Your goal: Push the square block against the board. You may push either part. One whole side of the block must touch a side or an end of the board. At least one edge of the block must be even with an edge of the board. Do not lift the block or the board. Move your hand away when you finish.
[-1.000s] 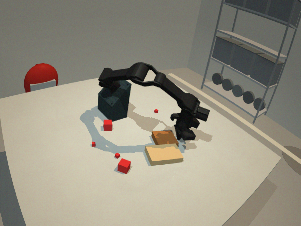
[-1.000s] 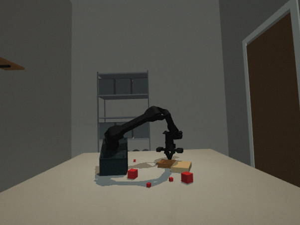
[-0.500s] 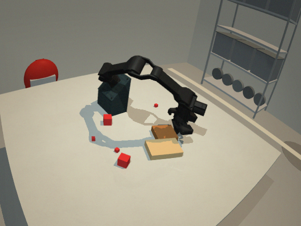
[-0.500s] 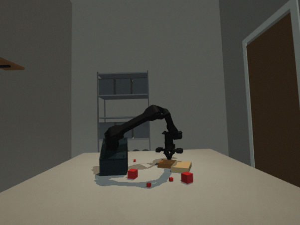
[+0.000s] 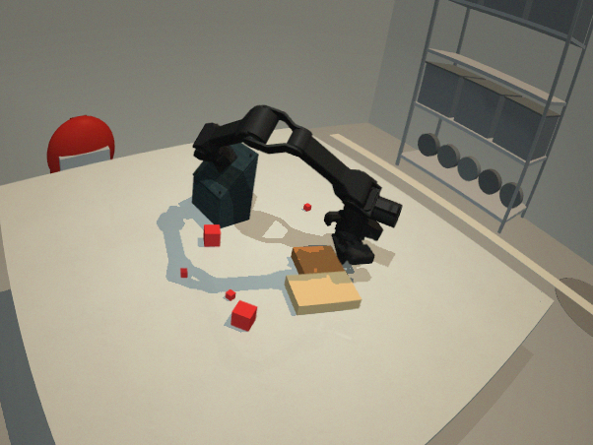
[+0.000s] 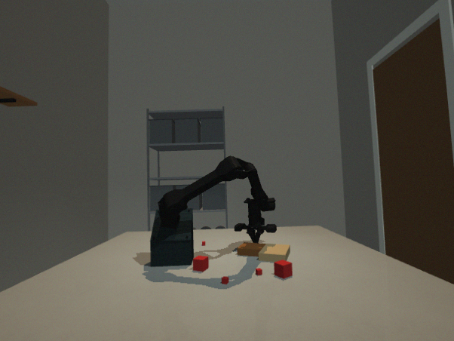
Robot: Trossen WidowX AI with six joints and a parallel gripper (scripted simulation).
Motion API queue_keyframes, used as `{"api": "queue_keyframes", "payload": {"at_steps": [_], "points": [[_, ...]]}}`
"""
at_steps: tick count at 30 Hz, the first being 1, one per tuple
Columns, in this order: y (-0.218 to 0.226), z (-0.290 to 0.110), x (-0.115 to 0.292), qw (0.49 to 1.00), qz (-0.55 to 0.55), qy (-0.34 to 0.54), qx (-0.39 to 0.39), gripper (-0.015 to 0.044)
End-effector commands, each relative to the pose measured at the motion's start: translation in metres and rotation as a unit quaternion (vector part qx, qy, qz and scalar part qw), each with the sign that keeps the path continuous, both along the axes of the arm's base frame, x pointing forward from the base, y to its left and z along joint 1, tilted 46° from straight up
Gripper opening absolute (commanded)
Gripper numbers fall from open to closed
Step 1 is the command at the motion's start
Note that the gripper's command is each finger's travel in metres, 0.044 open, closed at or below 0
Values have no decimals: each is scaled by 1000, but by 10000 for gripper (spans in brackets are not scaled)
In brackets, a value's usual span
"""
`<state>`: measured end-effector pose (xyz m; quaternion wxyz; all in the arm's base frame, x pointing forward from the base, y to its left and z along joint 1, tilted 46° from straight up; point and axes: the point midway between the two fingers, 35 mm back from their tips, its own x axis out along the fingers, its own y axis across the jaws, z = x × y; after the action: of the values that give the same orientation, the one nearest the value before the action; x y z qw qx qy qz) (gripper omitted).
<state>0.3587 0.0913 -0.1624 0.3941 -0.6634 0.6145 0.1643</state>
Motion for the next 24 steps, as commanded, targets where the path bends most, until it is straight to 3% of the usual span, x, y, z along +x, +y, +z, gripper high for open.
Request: {"api": "queue_keyframes", "payload": {"at_steps": [1, 24], "points": [[-7, 3, -1, 1000, -3, 2, -4, 0], [19, -19, 10, 1000, -2, 1, -3, 0]]}}
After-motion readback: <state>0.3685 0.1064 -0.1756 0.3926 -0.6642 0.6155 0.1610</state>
